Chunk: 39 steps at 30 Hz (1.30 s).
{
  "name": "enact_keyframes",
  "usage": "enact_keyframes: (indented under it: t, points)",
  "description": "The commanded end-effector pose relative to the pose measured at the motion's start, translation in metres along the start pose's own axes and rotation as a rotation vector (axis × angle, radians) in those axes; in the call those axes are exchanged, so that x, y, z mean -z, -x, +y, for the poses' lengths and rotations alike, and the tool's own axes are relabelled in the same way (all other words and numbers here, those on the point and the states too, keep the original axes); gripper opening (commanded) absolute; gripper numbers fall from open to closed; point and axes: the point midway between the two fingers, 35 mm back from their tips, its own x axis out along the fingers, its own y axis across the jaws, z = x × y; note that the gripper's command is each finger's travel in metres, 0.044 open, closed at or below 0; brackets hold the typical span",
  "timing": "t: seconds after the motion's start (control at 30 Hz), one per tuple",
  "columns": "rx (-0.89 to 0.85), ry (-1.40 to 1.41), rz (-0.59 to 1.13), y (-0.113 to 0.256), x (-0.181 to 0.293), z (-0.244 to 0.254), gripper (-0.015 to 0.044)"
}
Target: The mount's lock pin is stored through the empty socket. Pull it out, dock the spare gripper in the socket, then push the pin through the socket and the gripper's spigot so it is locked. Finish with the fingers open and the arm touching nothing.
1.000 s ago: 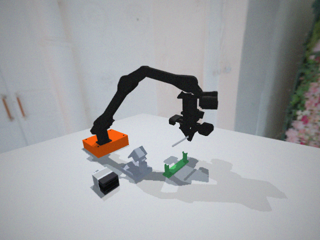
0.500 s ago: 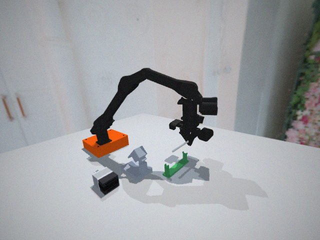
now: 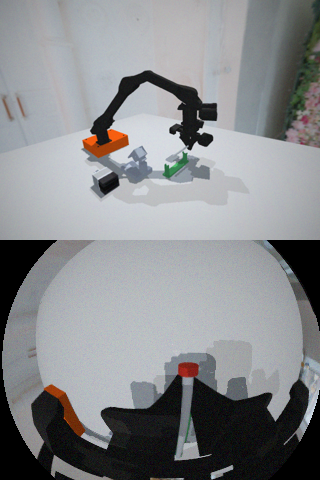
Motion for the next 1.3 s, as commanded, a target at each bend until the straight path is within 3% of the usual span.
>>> enact_keyframes:
  t: [0.0, 0.53, 0.8, 1.27]
  points:
    - [0.000, 0.002, 0.000, -0.005, 0.001, 0.000, 0.0000]
    - [-0.001, 0.002, 0.000, -0.018, 0.003, -0.001, 0.0000]
    - [-0.003, -0.002, 0.001, -0.017, 0.003, -0.001, 0.0200]
    - [-0.022, -0.003, 0.011, 0.006, 0.001, 0.006, 0.0200]
